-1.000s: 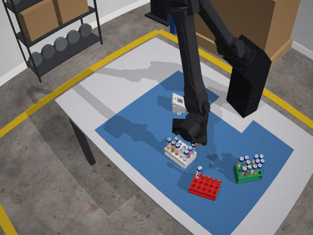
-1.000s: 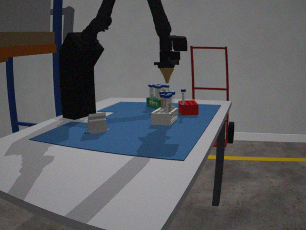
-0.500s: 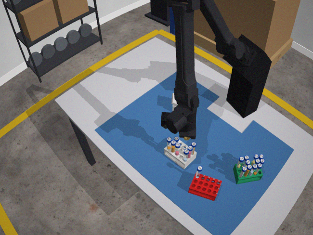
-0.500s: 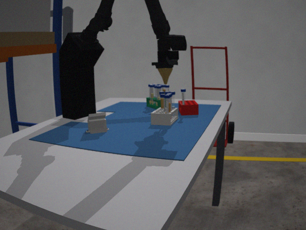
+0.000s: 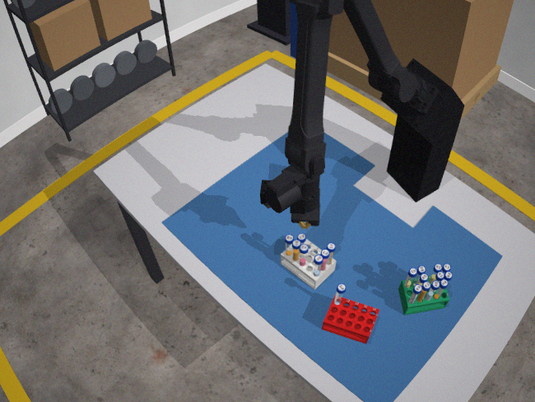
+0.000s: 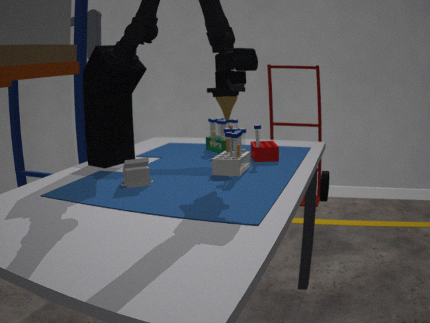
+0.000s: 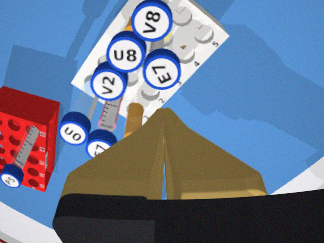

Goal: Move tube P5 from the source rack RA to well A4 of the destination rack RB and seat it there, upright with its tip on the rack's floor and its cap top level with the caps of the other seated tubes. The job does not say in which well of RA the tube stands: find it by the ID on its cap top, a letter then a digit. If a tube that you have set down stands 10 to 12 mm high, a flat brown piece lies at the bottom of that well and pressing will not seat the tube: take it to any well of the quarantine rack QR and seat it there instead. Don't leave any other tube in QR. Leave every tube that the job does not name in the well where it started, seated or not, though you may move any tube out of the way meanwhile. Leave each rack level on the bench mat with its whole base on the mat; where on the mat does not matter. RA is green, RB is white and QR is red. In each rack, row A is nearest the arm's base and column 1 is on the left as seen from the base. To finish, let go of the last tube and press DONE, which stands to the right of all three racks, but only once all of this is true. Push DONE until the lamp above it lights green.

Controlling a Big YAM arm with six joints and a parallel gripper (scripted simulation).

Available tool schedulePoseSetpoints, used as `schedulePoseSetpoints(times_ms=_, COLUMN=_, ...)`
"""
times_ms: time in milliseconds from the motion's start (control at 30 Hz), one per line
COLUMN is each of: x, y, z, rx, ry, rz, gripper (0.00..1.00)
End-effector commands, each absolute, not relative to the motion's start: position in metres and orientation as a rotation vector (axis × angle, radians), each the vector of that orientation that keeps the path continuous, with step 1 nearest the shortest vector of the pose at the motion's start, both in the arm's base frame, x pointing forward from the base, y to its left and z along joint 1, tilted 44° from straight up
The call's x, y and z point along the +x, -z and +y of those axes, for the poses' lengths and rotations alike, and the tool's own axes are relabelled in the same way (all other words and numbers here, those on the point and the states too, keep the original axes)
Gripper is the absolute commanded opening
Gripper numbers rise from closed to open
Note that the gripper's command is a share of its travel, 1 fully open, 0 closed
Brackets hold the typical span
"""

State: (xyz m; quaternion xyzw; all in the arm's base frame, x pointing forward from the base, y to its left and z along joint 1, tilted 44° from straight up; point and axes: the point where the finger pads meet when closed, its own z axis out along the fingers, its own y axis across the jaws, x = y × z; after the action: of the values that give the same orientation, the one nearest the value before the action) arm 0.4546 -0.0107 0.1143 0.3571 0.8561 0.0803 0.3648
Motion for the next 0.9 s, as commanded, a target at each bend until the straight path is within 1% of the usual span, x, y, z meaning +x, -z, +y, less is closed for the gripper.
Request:
schedulePoseSetpoints(times_ms=0, x=0.453, y=-0.126, z=-0.023, rx=0.890, ry=-0.196, rz=2.190, gripper=0.00)
schedulePoseSetpoints(times_ms=867, x=0.447, y=-0.130, z=-0.114, rx=0.888, ry=-0.189, rz=2.191, gripper=0.00)
